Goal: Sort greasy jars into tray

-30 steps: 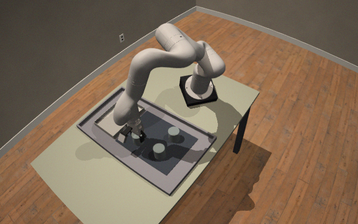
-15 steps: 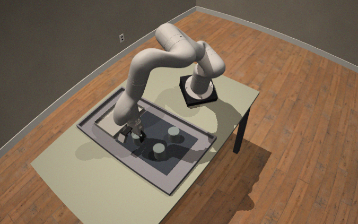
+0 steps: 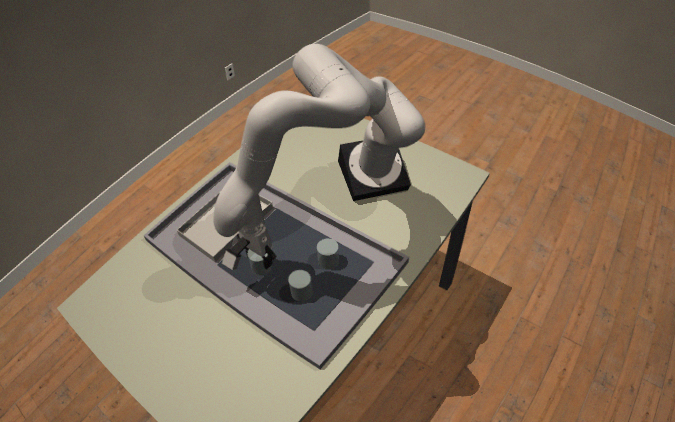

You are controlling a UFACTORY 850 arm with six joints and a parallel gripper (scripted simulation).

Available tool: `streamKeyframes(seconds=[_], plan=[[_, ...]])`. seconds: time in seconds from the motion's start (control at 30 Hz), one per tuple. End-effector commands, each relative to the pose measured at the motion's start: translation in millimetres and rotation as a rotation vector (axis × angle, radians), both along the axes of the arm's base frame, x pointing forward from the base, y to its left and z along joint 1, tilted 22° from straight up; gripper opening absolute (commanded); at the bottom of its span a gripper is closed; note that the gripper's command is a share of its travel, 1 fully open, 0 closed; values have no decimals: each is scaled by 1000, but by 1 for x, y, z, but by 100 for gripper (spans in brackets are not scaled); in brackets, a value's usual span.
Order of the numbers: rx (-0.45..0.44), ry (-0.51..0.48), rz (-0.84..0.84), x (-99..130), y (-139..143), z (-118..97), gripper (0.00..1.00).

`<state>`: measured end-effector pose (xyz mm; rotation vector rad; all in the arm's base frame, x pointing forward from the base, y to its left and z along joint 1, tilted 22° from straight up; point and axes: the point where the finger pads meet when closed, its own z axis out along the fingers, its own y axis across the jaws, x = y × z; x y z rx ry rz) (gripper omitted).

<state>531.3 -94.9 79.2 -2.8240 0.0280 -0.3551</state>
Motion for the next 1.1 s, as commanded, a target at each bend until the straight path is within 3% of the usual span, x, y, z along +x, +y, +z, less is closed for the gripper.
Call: streamKeyframes(seconds=[0.0, 0.2, 0.23, 0.67, 1.07], plan=[[0, -2, 0, 1, 0, 1, 69], [0, -2, 0, 1, 0, 1, 69], [0, -2, 0, 1, 0, 1, 0], [0, -2, 0, 1, 0, 1, 0], [0, -2, 0, -6, -8, 25, 0]])
